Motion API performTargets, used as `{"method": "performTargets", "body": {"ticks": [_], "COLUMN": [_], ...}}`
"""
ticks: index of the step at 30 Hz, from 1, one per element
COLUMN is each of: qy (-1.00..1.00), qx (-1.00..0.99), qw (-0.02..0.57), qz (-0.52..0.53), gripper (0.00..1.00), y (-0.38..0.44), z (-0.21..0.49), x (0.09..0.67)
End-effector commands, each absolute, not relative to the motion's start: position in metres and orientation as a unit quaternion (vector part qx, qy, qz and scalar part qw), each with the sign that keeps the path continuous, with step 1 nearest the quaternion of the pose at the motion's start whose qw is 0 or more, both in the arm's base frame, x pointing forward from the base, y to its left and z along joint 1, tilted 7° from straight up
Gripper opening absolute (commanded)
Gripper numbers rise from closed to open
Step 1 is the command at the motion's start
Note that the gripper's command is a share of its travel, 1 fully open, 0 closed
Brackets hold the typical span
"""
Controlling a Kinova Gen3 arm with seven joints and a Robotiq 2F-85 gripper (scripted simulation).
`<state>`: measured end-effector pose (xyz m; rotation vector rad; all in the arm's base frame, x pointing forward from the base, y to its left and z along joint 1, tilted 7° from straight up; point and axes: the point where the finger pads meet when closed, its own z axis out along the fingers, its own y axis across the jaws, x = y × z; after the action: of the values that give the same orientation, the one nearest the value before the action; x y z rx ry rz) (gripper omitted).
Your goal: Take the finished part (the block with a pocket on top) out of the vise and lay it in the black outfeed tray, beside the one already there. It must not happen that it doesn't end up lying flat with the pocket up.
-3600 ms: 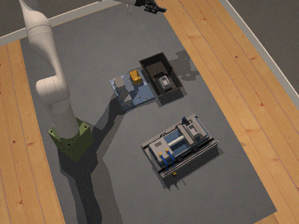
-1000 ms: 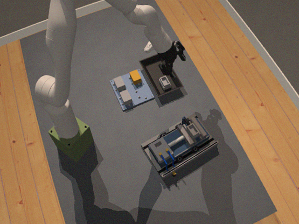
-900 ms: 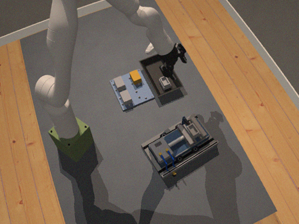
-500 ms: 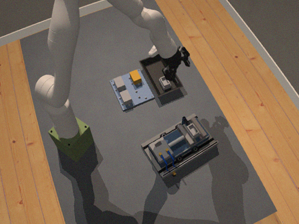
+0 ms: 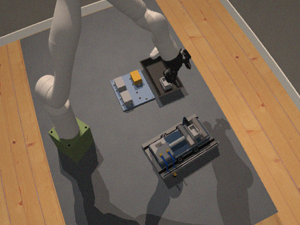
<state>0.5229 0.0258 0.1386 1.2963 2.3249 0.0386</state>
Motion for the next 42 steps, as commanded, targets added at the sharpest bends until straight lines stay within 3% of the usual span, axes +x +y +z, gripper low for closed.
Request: {"method": "performTargets", "body": {"ticks": [1,42], "qy": [0.845,0.840], "qx": [0.478,0.500], "qw": [0.238,0.210], "qz": [0.014,0.019], "gripper": [1.00,1.00], "y": [0.020,-0.005], "z": [0.140,0.133], "x": [0.524,0.521]}}
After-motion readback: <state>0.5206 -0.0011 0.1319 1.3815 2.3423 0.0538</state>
